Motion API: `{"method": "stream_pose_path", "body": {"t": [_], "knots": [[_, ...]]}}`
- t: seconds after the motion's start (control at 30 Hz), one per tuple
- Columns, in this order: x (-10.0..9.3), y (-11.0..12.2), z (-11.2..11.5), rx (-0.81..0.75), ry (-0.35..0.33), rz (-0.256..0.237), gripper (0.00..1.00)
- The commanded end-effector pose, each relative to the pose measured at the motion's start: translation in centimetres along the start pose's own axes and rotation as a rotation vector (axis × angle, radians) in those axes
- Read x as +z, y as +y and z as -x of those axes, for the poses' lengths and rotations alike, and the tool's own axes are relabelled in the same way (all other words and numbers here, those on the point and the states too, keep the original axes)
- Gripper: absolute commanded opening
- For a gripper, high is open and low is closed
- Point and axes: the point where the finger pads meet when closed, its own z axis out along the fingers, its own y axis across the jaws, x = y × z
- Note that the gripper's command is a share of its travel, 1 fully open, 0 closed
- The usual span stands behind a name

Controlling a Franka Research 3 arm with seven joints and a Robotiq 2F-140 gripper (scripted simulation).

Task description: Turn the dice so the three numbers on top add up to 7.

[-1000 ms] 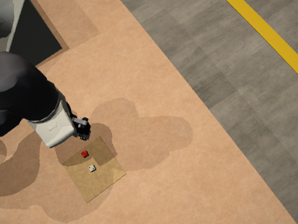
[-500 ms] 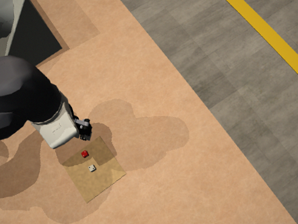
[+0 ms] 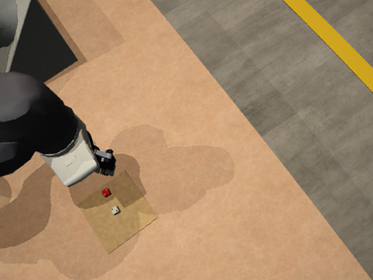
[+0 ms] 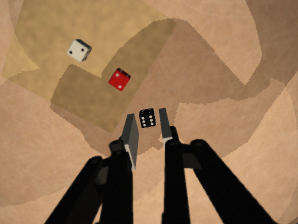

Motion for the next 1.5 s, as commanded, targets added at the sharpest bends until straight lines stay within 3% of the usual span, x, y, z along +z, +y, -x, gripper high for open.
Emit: {"method": "stream_pose_path", "body": {"t": [0.0, 0.93, 0.97, 1.47], "knots": [[0.07, -0.14, -0.04, 0.008, 0.0, -0.003, 0.19], [0.07, -0.14, -0.04, 0.008, 0.0, -0.003, 0.19], [0.07, -0.14, -0.04, 0.008, 0.0, -0.003, 0.07], [0.07, -0.14, -0.04, 0.008, 0.0, -0.003, 0.07]]}}
